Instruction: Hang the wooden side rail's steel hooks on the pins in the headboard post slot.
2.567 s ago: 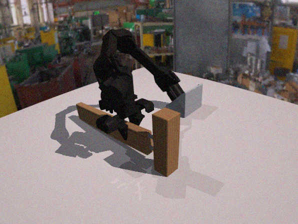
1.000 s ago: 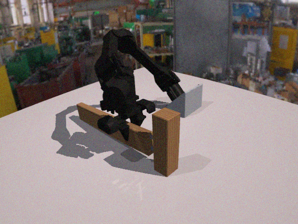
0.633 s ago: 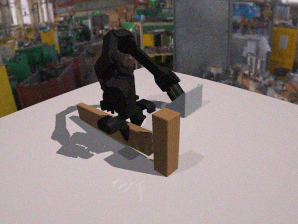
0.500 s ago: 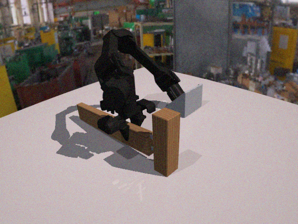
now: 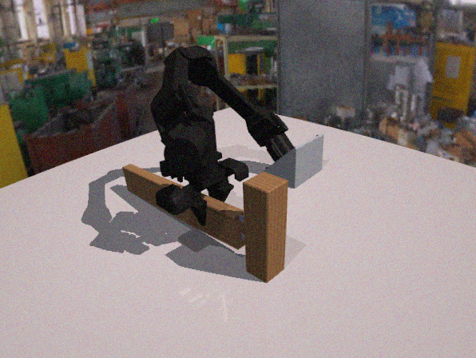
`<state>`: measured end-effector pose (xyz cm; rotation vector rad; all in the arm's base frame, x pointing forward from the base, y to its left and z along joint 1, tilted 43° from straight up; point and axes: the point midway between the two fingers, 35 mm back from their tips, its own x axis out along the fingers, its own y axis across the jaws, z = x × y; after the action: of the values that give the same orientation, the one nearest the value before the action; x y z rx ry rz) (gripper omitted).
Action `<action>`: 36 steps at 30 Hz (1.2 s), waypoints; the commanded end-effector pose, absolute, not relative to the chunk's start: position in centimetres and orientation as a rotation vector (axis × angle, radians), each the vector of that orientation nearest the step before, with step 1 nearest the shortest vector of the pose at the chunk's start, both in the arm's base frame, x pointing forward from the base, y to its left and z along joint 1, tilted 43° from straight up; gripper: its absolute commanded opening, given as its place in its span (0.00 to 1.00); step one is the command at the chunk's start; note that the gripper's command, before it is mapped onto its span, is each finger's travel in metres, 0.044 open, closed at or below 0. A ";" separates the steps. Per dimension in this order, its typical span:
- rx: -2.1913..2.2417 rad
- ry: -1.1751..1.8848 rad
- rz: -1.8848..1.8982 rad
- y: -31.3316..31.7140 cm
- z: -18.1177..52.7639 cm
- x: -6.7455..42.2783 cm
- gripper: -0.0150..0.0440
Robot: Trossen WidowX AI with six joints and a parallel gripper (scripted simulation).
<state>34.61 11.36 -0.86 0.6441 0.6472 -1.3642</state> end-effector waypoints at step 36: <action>0.649 0.647 -1.352 12.1 -1.1 34.5 0.25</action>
<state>34.48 11.54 -1.20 0.6413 0.6444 -1.3608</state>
